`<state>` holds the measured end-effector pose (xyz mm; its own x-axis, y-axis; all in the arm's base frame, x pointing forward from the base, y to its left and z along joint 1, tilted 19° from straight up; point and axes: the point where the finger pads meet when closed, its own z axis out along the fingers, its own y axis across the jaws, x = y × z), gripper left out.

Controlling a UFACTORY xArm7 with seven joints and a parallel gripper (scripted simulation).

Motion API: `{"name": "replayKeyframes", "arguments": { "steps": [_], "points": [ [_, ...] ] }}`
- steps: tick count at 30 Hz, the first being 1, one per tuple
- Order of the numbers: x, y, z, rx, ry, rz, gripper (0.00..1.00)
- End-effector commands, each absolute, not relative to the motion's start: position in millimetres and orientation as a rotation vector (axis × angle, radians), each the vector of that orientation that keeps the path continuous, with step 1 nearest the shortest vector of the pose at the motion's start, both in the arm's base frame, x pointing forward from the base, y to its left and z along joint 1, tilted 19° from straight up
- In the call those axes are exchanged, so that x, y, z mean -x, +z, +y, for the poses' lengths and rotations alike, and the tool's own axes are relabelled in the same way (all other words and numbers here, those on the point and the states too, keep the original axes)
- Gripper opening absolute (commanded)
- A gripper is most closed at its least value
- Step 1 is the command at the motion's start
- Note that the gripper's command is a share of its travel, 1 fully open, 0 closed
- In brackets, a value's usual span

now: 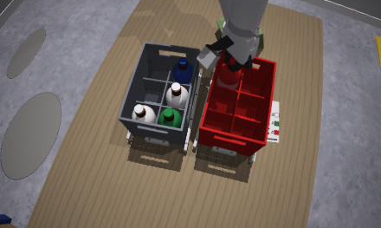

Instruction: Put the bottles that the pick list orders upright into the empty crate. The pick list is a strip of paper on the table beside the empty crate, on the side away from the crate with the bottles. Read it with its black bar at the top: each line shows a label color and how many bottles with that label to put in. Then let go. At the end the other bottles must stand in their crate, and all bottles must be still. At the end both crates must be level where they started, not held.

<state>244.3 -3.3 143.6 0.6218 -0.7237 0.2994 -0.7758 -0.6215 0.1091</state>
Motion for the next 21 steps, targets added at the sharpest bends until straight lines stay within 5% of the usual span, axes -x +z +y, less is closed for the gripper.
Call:
{"name": "replayKeyframes", "arguments": {
  "steps": [1,21],
  "points": [
    [-245.7,143.2,-3.3,-2.62,0.338,-1.23,0.0],
    [-246.6,134.6,-6.0,-2.62,0.338,-1.23,0.0]
  ]
}}
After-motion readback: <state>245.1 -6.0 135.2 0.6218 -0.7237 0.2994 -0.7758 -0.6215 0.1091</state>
